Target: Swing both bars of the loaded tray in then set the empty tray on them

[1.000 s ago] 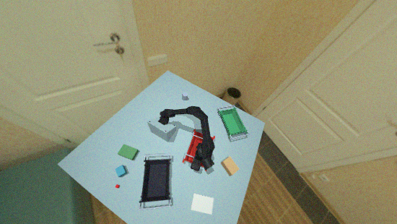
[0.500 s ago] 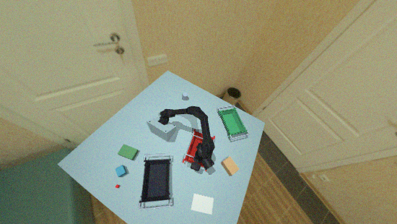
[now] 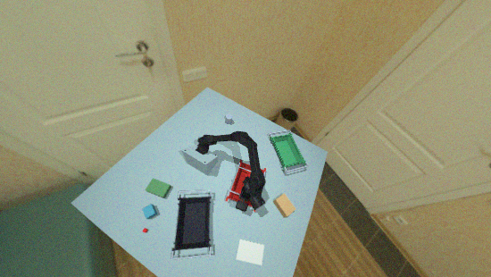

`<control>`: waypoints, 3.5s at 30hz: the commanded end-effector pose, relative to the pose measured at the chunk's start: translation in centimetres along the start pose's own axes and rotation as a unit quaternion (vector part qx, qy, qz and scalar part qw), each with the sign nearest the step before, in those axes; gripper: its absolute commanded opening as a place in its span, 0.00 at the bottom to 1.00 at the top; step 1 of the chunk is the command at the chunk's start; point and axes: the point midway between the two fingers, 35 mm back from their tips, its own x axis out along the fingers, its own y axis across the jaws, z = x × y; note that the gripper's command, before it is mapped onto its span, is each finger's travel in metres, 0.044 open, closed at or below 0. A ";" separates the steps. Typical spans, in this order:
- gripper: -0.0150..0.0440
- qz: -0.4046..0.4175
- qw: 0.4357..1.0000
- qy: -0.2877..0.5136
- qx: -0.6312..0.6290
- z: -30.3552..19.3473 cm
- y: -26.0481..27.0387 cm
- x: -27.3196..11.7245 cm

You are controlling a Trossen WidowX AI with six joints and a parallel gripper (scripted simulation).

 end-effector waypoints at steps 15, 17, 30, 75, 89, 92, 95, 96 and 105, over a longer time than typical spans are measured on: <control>0.25 0.000 1.000 0.000 0.000 0.0 0.0 0.0; 0.25 0.000 1.000 0.000 0.000 0.0 0.0 0.0; 0.25 0.000 1.000 0.000 0.000 0.0 0.0 0.0; 1.00 -0.011 0.835 -0.003 0.550 -14.7 -18.8 -1.1; 1.00 -0.010 0.835 -0.003 0.550 -14.6 -18.9 6.3; 1.00 -0.009 0.835 -0.003 0.550 -14.7 -18.8 7.2; 0.98 -0.009 0.835 -0.003 0.550 -14.7 -18.8 7.2; 0.95 -0.009 0.835 -0.003 0.550 -14.7 -18.8 7.2; 0.73 -0.009 0.835 -0.003 0.550 -14.7 -18.8 7.2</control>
